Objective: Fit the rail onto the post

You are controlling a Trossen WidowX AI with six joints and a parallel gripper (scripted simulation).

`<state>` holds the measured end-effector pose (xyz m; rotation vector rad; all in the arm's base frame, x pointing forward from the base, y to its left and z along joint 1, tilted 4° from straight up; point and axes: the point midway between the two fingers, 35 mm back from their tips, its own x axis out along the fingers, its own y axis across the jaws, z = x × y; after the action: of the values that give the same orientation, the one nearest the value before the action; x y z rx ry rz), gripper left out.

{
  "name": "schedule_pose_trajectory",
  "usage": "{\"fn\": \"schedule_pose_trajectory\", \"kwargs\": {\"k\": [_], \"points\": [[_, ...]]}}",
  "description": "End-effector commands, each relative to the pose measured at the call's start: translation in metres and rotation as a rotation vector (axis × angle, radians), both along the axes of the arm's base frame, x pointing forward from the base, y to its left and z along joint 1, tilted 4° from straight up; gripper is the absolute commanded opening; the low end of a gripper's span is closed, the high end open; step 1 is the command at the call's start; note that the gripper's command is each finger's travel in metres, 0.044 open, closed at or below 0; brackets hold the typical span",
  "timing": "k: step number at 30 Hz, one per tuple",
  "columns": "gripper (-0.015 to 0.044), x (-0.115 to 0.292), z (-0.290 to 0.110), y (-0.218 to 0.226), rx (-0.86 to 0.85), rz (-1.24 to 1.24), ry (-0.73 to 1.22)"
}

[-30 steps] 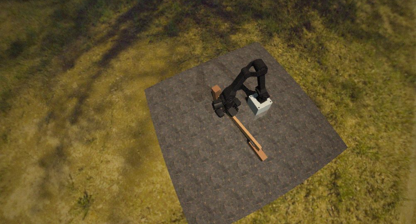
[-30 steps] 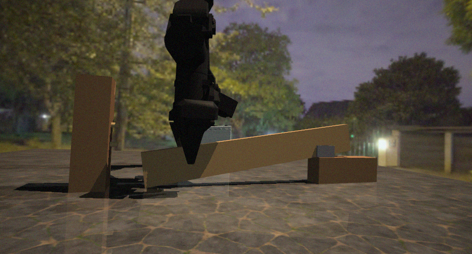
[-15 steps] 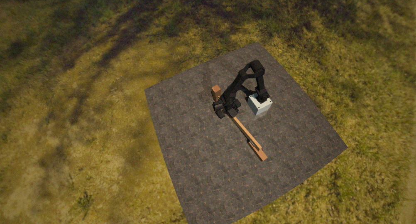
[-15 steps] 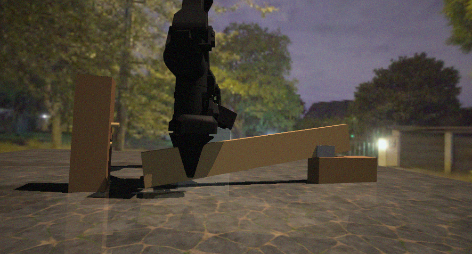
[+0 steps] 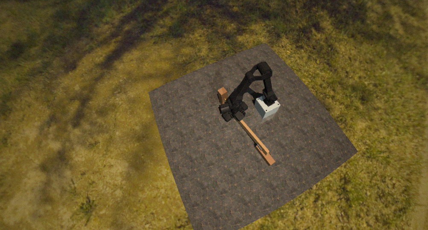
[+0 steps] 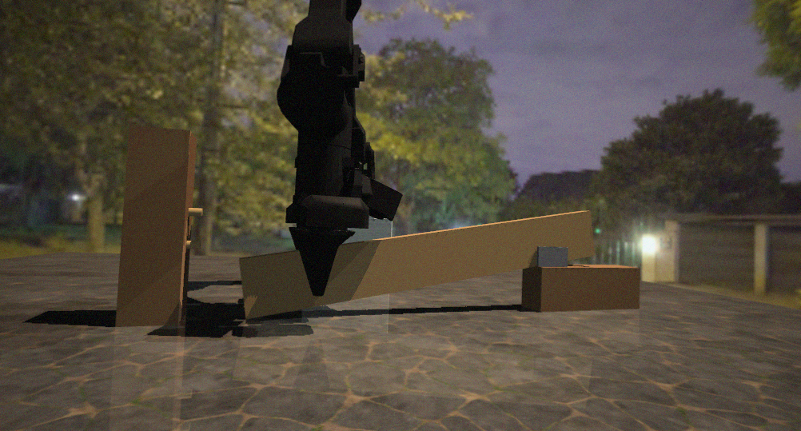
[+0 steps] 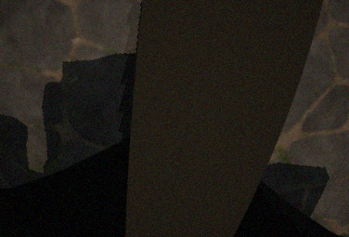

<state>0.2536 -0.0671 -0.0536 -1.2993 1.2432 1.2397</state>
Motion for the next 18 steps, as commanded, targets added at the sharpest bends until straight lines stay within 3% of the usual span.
{"fn": "schedule_pose_trajectory", "kwargs": {"k": [1,6,18], "points": [[0.0053,0.0006,-0.0001,0.0006,0.005,0.006,-0.003],[0.0,0.0006,-0.0001,0.0006,0.005,0.006,-0.003],[0.0,0.0006,0.0002,0.0003,0.005,0.006,-0.003]]}}
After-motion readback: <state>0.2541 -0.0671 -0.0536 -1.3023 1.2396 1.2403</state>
